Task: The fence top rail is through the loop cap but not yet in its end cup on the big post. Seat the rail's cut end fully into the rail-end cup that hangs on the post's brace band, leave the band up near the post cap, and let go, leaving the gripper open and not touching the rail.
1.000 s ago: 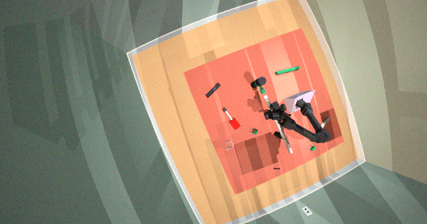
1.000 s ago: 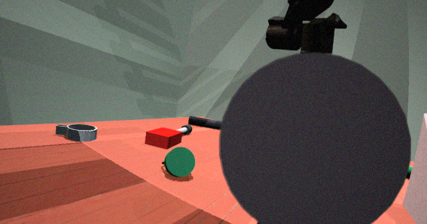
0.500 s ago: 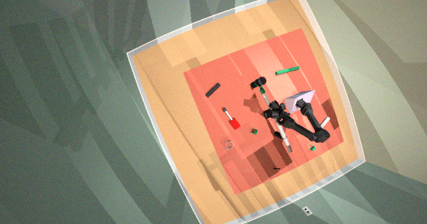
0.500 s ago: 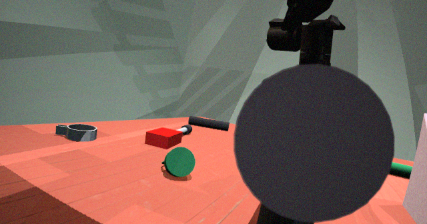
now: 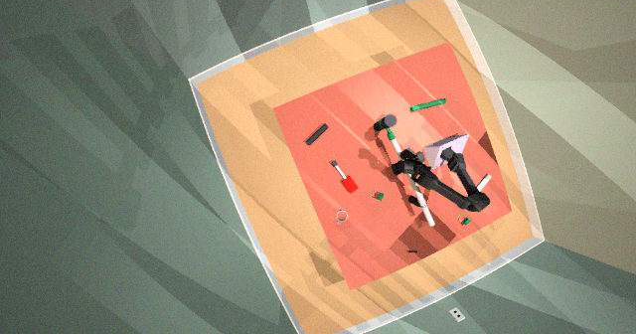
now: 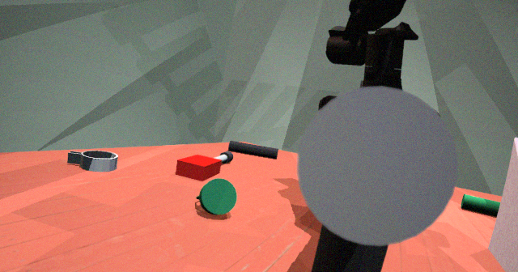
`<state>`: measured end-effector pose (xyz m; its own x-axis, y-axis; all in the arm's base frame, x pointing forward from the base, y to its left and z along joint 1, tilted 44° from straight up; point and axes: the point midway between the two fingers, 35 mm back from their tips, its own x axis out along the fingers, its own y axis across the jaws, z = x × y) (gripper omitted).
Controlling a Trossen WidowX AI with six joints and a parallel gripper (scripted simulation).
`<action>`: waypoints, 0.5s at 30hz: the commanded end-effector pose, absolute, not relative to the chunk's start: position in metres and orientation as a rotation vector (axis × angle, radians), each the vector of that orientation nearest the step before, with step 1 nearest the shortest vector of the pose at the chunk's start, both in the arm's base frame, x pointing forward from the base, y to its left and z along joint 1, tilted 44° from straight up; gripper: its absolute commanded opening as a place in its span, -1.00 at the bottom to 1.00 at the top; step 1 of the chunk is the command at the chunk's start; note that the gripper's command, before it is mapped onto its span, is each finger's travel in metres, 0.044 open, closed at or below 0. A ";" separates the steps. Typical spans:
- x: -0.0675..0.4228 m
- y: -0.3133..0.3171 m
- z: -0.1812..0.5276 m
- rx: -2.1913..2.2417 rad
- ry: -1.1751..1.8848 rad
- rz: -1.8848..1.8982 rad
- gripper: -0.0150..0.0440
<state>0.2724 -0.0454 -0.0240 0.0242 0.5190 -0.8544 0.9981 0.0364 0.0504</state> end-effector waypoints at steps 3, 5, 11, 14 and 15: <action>0.273 -0.046 -0.024 1.573 1.584 -0.834 -0.49; 0.272 -0.045 -0.024 1.575 1.587 -0.834 -0.49; 0.272 -0.045 -0.024 1.575 1.587 -0.834 -0.49; 0.273 -0.046 -0.024 1.574 1.586 -0.835 -0.49; 0.273 -0.046 -0.024 1.573 1.586 -0.835 -0.49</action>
<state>0.2725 -0.0453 -0.0241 0.0241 0.5192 -0.8543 0.9981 0.0366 0.0504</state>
